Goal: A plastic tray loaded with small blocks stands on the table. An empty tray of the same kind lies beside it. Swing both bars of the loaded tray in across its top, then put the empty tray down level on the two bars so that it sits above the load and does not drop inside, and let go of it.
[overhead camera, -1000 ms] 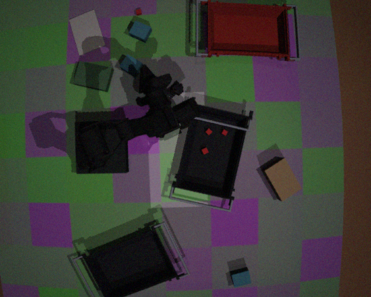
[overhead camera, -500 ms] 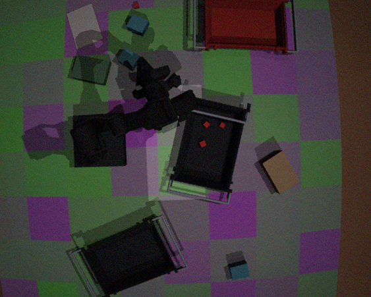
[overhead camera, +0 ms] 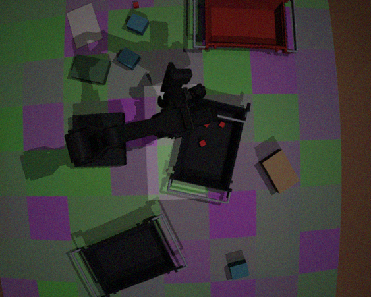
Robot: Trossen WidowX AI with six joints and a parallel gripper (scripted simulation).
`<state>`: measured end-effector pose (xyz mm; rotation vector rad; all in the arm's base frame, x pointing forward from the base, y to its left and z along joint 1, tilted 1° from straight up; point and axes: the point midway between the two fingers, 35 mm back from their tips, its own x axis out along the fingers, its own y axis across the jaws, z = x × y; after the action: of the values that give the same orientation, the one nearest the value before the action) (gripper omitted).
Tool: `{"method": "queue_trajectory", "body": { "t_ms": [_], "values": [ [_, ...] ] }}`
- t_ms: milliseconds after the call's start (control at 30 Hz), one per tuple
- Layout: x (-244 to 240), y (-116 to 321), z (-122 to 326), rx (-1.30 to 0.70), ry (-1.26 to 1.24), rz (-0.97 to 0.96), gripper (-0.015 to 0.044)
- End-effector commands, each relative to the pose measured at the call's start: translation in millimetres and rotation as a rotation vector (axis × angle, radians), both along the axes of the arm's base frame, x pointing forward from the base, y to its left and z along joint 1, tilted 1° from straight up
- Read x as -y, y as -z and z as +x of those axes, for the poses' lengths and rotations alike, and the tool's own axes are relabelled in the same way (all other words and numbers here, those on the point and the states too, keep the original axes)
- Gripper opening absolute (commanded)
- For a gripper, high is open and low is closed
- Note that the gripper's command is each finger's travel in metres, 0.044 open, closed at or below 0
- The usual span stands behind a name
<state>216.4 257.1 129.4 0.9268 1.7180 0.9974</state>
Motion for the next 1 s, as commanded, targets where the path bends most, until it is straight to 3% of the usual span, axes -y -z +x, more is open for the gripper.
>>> {"method": "queue_trajectory", "body": {
  "t_ms": [0, 367, 700, 967],
  "values": [
    [25.5, 14.4, 50.1, 0.125, 0.103, -0.142, 0.0081],
    [169.3, 46.8, 157.0, 0.37, 0.237, -0.682, 0.0081],
    [343.2, 48.2, 173.4, 0.358, 0.116, -1.177, 0.0081],
    [355.1, 47.2, 171.7, 0.348, 0.099, -1.207, 0.0081]
  ]
}}
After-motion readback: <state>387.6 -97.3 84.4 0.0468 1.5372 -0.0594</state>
